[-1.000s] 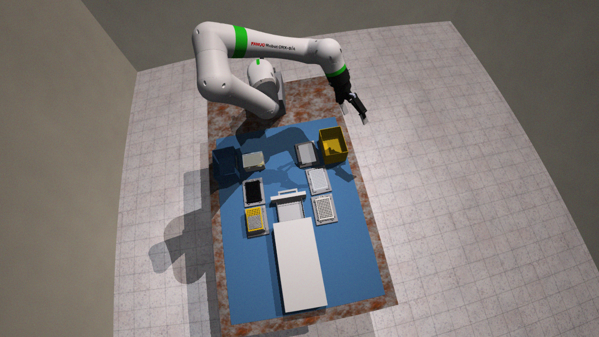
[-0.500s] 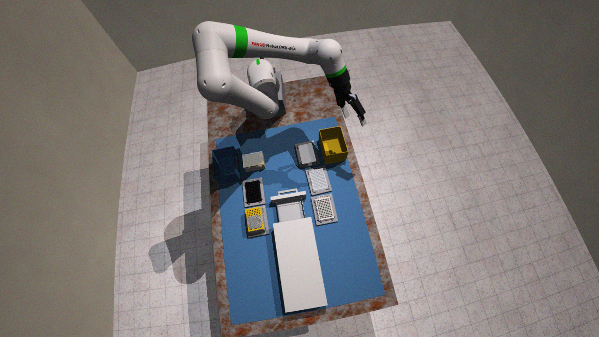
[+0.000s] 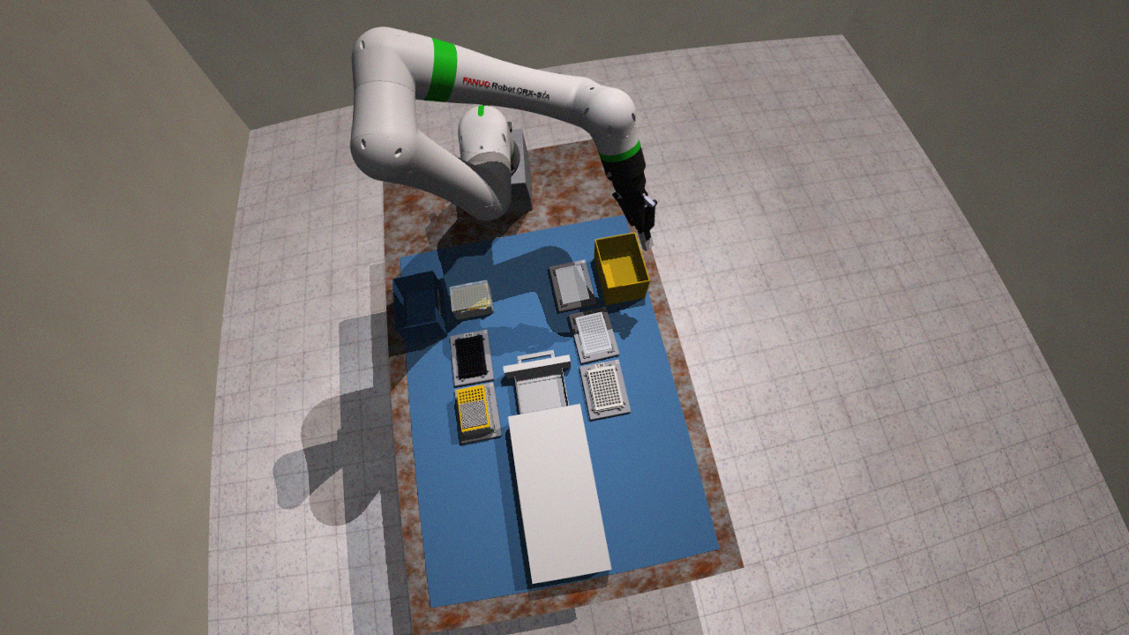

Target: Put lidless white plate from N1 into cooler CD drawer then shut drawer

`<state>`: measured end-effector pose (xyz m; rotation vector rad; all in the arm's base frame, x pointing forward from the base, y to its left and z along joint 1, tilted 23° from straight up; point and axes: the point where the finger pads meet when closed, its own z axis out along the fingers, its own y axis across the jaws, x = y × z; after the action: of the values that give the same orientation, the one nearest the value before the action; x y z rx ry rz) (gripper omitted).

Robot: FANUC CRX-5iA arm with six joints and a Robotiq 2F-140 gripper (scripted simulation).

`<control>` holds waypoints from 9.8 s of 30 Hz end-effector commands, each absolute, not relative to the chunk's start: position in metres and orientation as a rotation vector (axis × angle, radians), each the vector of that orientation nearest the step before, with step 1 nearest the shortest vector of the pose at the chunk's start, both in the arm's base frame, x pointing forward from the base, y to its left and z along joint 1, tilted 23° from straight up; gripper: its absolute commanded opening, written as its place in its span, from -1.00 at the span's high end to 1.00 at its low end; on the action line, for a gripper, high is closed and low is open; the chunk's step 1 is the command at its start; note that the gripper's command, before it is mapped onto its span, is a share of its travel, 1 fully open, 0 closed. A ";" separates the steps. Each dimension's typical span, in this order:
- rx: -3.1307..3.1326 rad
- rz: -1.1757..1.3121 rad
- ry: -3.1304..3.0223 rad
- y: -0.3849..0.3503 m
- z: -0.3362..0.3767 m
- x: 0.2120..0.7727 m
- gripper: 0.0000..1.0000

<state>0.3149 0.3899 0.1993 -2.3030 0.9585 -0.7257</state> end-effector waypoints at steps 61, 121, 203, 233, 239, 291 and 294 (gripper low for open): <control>-2.997 -0.763 0.289 0.151 0.161 0.432 1.00; -3.102 -0.628 -0.146 0.060 0.116 0.492 -0.73; -3.102 -0.628 -0.146 0.069 0.023 0.588 -0.73; -3.102 -0.628 -0.146 0.069 -0.008 0.601 -0.73; -3.102 -0.628 -0.146 0.069 -0.008 0.601 -0.73; -3.102 -0.628 -0.146 0.069 -0.008 0.601 1.00; -3.102 -0.628 -0.146 0.069 -0.008 0.601 1.00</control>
<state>0.6009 0.0690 -0.0081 -3.1019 -0.1456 -0.6273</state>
